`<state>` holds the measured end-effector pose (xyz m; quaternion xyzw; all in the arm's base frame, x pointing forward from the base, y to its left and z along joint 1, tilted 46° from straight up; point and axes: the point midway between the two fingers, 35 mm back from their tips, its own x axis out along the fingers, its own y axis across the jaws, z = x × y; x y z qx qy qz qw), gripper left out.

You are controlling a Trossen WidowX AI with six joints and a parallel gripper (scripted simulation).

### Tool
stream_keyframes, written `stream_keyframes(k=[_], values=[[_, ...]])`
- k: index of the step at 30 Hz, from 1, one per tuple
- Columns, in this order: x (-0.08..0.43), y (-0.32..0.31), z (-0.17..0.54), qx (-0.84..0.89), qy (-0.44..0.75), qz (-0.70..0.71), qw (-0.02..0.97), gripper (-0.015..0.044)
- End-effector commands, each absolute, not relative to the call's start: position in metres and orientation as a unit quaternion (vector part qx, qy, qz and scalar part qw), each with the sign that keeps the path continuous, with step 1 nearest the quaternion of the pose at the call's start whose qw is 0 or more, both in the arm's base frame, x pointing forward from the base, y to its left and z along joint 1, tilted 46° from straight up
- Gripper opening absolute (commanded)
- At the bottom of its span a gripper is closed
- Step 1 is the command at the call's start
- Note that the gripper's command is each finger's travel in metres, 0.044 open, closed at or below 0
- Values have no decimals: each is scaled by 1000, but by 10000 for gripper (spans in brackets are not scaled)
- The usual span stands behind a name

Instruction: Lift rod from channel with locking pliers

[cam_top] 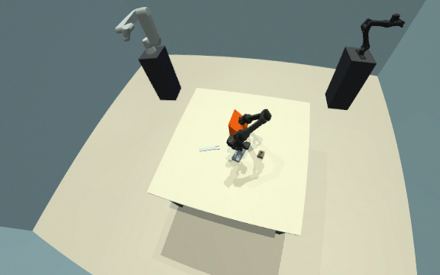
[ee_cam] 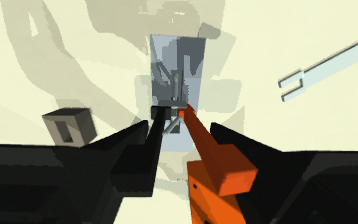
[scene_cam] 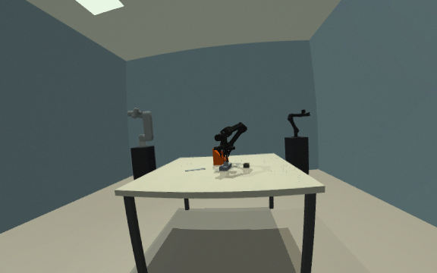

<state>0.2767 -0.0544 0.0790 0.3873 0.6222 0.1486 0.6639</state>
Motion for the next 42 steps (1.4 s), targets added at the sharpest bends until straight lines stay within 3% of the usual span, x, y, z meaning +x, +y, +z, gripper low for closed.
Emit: stream_keyframes(k=[1,42], values=[[278,-54,80,389,621,149,665,291],[279,-51,83,389,621,149,665,237]])
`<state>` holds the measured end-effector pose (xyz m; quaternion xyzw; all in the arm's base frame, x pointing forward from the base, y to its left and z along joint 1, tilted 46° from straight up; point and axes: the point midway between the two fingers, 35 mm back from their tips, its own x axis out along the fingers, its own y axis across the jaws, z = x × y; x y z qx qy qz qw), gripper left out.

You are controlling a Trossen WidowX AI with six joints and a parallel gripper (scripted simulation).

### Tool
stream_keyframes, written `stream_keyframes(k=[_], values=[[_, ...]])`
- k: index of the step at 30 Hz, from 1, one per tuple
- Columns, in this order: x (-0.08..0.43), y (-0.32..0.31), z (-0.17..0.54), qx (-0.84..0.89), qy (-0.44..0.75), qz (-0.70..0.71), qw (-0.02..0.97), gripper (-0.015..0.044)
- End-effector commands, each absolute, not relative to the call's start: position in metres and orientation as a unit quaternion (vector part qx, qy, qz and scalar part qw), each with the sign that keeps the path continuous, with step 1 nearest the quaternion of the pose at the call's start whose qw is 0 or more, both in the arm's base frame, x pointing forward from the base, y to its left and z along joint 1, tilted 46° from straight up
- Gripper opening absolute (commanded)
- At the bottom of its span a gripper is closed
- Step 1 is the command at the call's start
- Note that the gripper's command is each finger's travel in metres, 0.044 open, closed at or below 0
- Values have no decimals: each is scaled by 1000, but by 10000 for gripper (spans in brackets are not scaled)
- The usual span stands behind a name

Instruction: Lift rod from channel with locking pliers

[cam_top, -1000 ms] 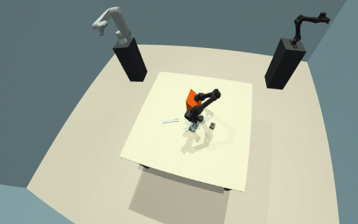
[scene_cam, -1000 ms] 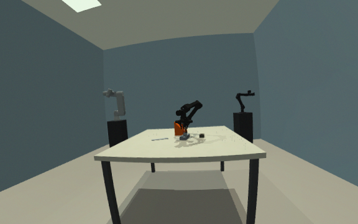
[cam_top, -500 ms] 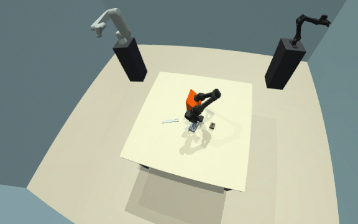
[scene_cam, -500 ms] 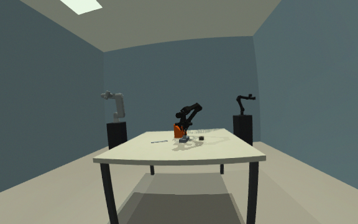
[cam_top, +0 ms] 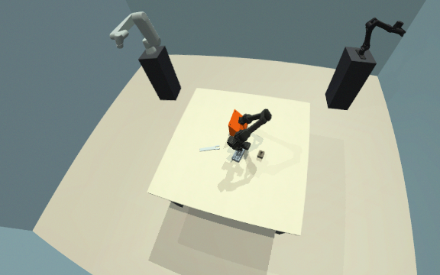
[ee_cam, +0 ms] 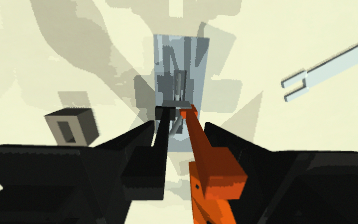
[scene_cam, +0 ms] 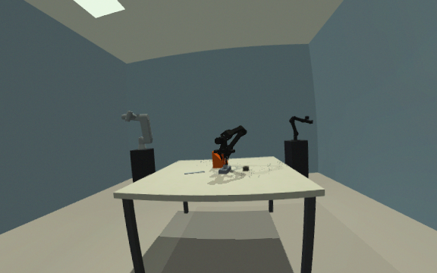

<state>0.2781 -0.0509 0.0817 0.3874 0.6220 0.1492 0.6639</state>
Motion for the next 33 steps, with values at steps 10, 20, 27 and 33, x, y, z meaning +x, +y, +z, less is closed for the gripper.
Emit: stream_keyframes(k=[10,20,27,33], values=[[279,-50,84,389,621,149,665,223],[279,-50,84,389,621,149,665,220],[279,-50,84,389,621,149,665,193],[279,-50,84,389,621,149,665,100]])
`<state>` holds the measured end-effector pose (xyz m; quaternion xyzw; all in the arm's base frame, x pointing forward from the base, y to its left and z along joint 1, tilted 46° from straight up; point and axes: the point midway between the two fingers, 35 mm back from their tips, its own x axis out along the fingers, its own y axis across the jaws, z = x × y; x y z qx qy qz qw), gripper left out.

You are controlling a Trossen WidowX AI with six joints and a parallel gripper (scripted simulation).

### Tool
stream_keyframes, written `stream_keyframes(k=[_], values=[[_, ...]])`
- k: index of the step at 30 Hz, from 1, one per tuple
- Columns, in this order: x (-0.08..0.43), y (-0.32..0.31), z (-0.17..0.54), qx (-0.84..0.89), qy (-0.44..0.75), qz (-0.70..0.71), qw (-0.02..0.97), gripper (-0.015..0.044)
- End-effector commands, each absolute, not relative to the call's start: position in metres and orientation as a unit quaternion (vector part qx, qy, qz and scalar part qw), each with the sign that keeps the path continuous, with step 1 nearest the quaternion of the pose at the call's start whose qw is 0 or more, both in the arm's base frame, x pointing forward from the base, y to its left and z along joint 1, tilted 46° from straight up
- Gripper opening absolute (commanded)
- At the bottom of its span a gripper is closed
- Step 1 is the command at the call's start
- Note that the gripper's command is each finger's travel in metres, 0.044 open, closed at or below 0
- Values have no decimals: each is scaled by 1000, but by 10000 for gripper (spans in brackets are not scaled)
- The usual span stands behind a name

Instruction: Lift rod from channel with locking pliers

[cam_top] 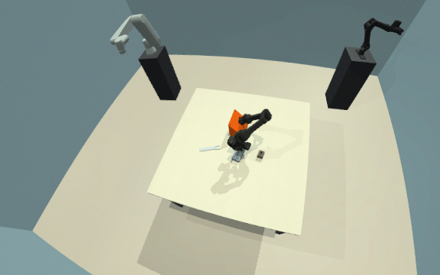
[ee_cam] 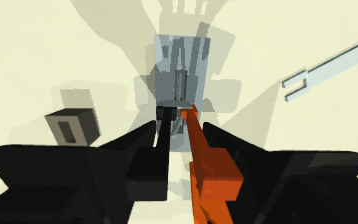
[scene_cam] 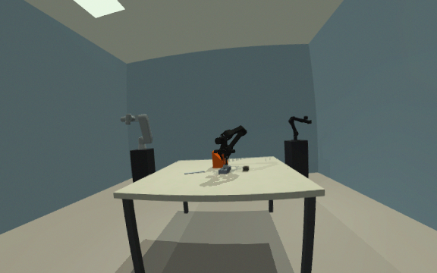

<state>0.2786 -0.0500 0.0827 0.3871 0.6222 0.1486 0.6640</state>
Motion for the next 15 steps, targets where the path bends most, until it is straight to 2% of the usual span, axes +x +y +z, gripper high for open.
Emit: stream_keyframes(k=[1,15], values=[[279,-50,84,389,621,149,665,100],[279,-54,90,388,621,148,665,100]])
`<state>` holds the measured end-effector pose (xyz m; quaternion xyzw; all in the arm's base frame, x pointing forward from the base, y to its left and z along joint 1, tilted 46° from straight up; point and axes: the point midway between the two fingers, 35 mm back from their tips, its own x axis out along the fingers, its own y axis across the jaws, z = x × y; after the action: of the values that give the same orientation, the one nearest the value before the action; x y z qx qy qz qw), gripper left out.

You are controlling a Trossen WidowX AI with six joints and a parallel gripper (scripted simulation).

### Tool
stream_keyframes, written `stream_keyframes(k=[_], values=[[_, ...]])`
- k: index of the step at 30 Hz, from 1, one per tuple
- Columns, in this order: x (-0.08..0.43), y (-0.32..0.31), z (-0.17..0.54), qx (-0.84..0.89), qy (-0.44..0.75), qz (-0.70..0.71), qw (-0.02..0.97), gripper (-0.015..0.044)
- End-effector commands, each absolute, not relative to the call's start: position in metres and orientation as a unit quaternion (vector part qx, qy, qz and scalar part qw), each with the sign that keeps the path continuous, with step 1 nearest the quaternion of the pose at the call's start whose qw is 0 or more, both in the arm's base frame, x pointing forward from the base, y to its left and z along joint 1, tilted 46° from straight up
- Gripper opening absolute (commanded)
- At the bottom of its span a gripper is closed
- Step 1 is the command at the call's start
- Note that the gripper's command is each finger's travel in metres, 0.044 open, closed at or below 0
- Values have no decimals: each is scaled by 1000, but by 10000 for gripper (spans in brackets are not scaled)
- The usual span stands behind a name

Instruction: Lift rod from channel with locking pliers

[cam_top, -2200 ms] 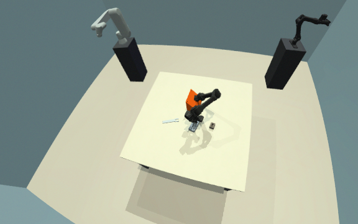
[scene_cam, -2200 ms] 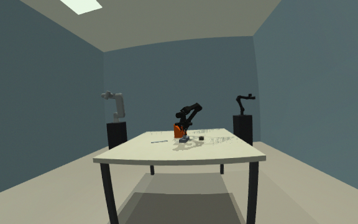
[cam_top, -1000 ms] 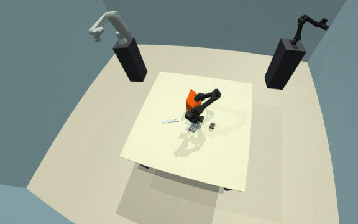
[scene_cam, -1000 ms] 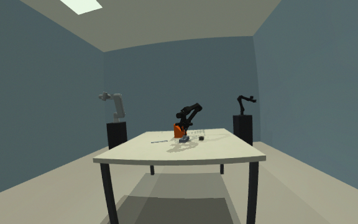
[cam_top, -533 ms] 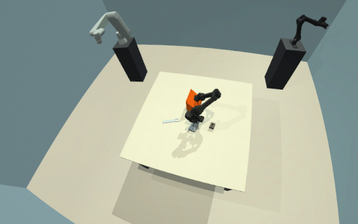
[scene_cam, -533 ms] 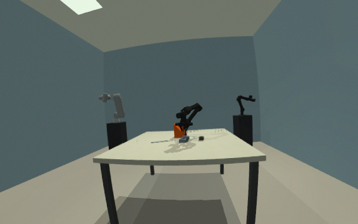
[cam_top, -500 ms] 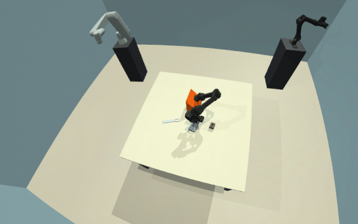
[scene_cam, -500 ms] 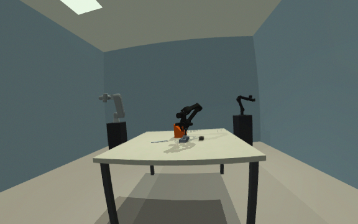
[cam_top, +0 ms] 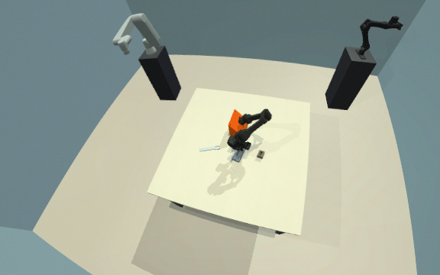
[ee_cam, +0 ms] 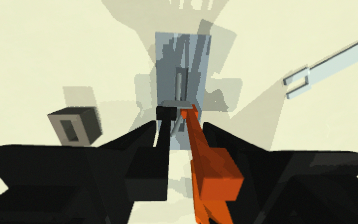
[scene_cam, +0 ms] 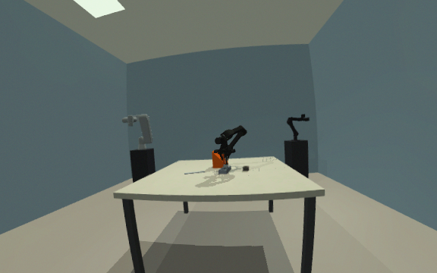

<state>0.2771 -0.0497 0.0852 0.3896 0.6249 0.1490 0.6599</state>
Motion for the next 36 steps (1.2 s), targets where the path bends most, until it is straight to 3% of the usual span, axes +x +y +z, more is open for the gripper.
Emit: stream_keyframes(k=[1,36], values=[[279,-55,91,388,621,148,665,100],[274,-70,117,385,621,145,667,100]])
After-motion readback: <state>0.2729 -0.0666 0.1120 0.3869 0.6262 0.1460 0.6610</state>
